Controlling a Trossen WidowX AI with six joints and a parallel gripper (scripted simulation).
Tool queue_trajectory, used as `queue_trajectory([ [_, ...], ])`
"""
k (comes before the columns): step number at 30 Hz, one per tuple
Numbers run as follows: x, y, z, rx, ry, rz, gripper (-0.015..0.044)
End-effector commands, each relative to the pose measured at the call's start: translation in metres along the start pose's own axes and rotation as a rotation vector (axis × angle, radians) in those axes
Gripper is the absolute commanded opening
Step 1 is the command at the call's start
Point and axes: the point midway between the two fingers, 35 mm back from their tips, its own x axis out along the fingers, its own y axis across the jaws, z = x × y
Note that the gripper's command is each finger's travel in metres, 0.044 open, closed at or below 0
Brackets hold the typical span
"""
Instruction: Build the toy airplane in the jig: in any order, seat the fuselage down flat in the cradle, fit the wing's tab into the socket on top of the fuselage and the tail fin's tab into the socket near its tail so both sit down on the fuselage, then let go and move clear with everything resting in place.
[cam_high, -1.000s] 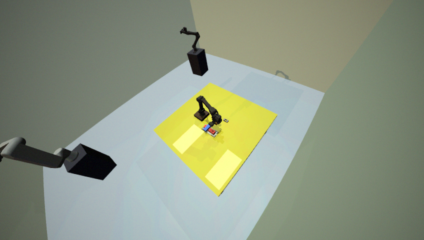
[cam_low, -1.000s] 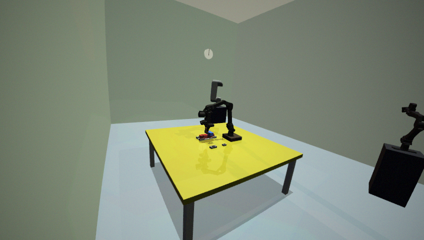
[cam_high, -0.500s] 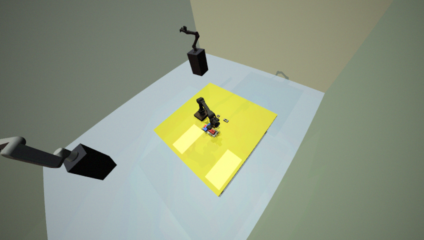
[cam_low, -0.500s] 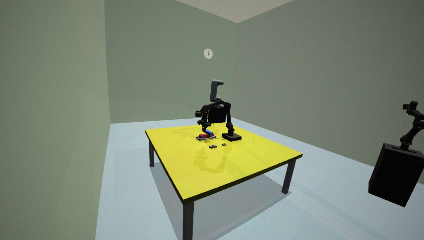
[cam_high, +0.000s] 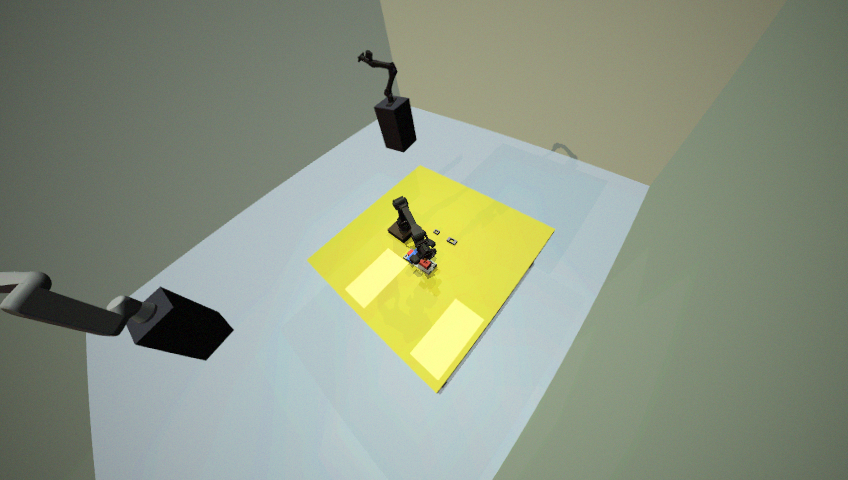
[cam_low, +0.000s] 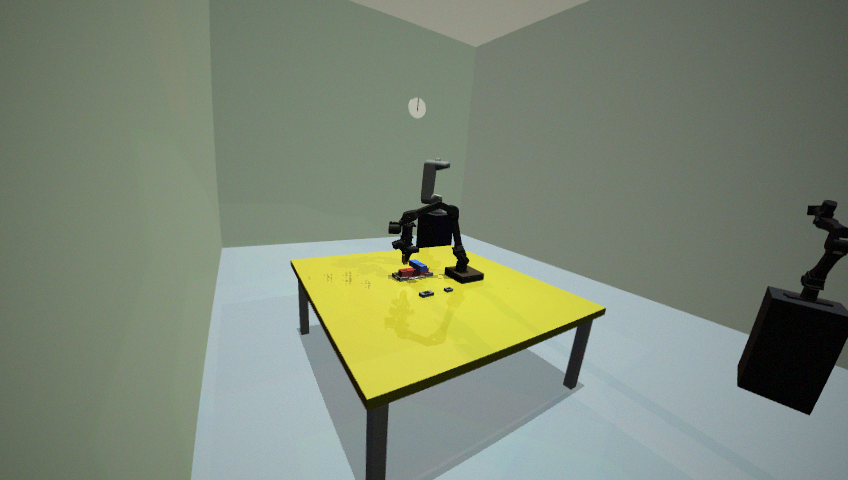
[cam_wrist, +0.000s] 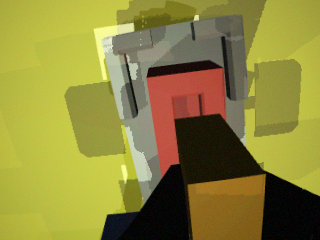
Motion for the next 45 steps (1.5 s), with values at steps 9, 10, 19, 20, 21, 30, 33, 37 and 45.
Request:
queue_trajectory([
  [9, 0.0, -0.001, 0.001, -0.005, -0.005, -0.003, 0.0065],
  [10, 0.0, -0.001, 0.001, -0.005, -0.005, -0.003, 0.0065],
  [19, 0.001, -0.002, 0.002, -0.005, -0.005, -0.003, 0.0065],
  [20, 0.002, -0.002, 0.002, -0.005, -0.005, -0.003, 0.0065],
  [21, 0.004, -0.002, 0.002, -0.005, -0.005, -0.003, 0.0065],
  [30, 0.018, -0.002, 0.003, -0.005, -0.005, -0.003, 0.0065],
  [33, 0.023, -0.002, 0.003, -0.005, -0.005, -0.003, 0.0065],
  [37, 0.029, -0.002, 0.003, -0.005, -0.005, -0.003, 0.0065],
  [45, 0.04, -0.002, 0.002, -0.005, -0.005, -0.003, 0.0065],
])
